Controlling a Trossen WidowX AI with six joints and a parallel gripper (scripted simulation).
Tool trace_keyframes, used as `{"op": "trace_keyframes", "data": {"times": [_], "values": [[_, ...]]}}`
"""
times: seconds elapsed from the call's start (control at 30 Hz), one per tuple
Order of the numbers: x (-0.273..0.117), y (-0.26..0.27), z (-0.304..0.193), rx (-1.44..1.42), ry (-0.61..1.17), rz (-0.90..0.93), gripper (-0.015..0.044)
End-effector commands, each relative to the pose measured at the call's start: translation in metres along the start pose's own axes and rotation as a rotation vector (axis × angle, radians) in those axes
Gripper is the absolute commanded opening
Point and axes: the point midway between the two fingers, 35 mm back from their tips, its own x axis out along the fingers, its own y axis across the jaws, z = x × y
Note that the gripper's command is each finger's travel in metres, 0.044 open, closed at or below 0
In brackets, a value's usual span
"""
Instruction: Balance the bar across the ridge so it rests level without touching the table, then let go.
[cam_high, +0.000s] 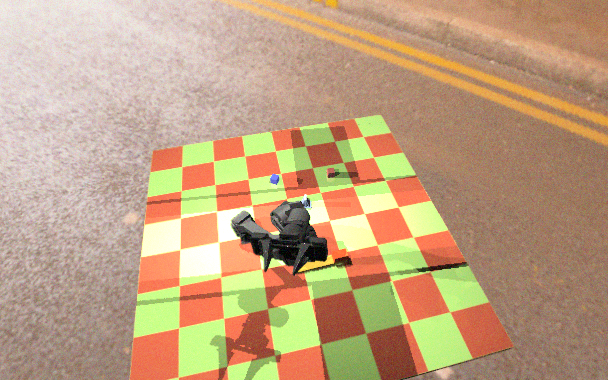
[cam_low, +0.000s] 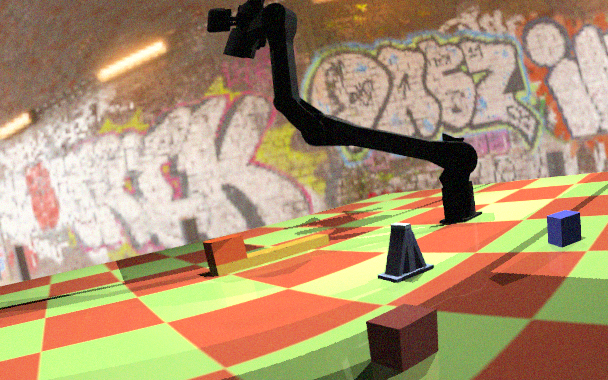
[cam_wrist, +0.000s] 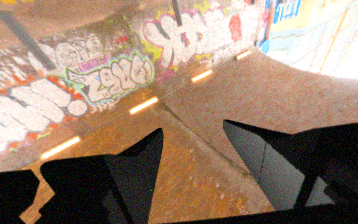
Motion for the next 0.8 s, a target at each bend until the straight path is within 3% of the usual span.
{"op": "trace_keyframes", "data": {"times": [0.0,0.63,0.77], "values": [[0.007,0.021,-0.021,0.105,0.061,0.020,0.0315],[0.008,0.138,-0.130,0.561,0.446,0.099,0.0315],[0.007,0.149,-0.139,0.513,0.478,0.108,0.0315]]}}
